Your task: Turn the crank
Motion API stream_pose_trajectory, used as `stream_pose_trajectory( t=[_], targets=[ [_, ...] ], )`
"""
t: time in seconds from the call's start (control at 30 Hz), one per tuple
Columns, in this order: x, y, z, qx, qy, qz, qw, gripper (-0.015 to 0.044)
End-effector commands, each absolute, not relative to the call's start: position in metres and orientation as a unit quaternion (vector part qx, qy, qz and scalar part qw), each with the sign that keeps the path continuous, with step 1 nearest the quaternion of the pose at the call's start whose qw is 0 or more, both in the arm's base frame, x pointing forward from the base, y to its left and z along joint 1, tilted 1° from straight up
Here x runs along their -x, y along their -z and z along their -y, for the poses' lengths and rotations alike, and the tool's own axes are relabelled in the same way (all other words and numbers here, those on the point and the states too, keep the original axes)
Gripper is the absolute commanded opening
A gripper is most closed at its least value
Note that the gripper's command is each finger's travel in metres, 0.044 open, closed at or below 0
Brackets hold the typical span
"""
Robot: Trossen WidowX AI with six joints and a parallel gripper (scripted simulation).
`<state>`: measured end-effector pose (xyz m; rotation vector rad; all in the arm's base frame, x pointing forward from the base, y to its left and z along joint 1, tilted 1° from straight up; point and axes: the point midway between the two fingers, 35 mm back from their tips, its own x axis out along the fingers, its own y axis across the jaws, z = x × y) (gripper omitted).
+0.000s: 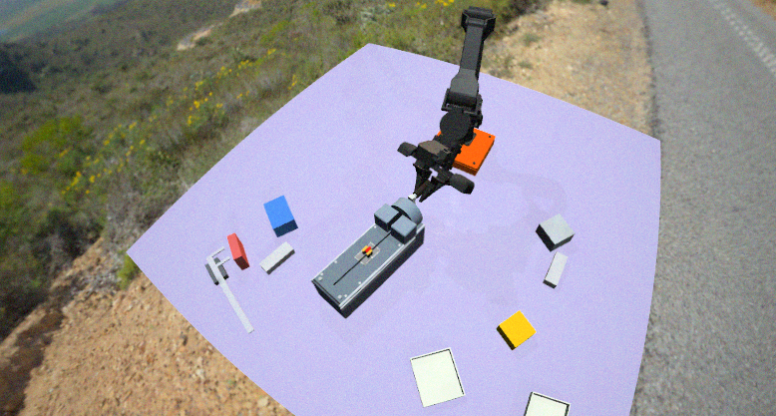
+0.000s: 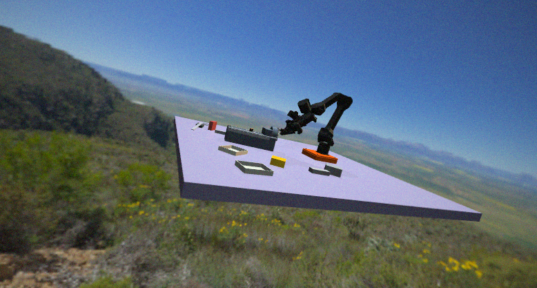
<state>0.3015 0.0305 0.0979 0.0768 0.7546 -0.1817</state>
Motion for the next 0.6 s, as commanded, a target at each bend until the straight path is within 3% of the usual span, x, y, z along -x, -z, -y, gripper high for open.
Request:
stream_pose_trajectory(
  t=[0.0, 0.57],
  targets=[
    [-0.303, -0.099, -0.039, -0.040, 0.075, -0.366, 0.927, 0.0000],
    [-0.305, -0.094, -0.050, -0.040, 0.075, -0.366, 0.927, 0.0000]
  ],
)
